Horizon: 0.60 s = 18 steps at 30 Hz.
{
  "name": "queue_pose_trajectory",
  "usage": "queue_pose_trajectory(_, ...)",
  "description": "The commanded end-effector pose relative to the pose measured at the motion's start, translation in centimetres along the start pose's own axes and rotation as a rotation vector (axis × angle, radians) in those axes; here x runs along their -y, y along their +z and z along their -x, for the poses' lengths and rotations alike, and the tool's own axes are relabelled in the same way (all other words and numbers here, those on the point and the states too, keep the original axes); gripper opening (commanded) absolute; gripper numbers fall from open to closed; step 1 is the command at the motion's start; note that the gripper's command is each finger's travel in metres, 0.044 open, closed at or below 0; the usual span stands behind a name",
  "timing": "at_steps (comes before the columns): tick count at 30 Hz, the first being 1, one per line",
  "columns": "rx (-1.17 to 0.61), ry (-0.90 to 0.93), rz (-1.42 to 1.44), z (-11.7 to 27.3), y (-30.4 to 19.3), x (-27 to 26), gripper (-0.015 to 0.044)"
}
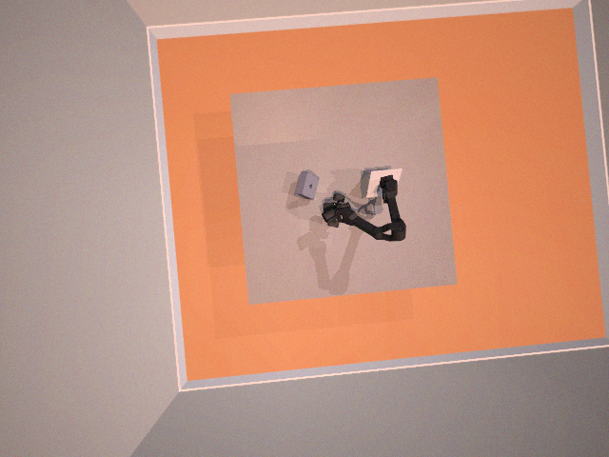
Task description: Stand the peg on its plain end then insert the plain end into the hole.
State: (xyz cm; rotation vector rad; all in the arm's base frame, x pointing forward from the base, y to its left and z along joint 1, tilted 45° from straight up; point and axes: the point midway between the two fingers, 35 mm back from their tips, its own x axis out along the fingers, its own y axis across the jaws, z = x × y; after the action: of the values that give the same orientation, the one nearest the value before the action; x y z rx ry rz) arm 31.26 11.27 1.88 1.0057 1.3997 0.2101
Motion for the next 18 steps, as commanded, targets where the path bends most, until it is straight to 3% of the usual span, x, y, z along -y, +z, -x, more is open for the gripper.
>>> queue_pose_trajectory(1, 0.038, -0.001, 0.0, 0.25, -0.2, -0.01, 0.0051)
queue_pose_trajectory(18, 0.185, -0.001, 0.0, 1.17, -0.84, -0.01, 0.0051)
